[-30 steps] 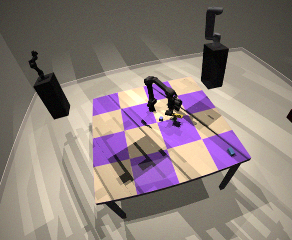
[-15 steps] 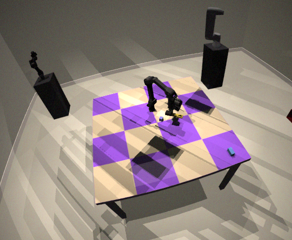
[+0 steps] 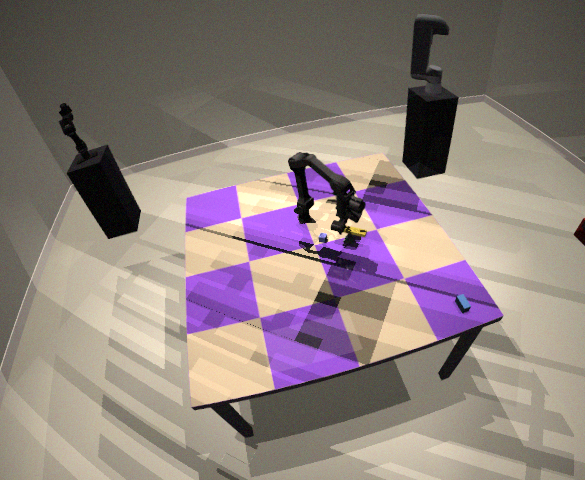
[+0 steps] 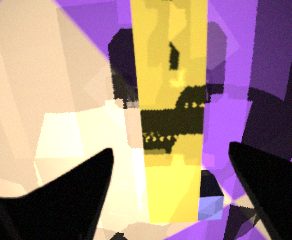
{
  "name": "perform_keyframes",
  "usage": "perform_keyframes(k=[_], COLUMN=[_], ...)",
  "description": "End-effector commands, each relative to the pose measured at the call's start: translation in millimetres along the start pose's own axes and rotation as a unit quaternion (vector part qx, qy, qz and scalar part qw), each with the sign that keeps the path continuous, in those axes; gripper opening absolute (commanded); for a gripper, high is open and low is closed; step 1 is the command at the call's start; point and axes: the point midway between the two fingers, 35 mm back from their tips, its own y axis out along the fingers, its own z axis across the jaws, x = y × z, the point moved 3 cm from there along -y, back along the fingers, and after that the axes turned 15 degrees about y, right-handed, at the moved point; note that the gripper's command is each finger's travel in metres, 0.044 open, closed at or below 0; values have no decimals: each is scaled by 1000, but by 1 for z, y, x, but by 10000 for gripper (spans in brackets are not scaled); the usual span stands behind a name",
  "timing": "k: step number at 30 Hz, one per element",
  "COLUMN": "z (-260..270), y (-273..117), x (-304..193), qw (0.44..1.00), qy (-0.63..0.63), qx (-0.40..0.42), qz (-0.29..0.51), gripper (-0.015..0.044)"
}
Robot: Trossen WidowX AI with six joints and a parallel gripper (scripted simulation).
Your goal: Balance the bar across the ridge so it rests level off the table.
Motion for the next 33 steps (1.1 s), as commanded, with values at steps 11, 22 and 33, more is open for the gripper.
perform_keyframes(k=[11, 22, 33], z=[0, 0, 0], y=[-84, -100, -100], x=[3, 0, 0], qw=[1000, 1000, 1000], qy=[0, 0, 0], qx=[0, 0, 0], qz=[0, 0, 0], gripper=[440, 440, 440])
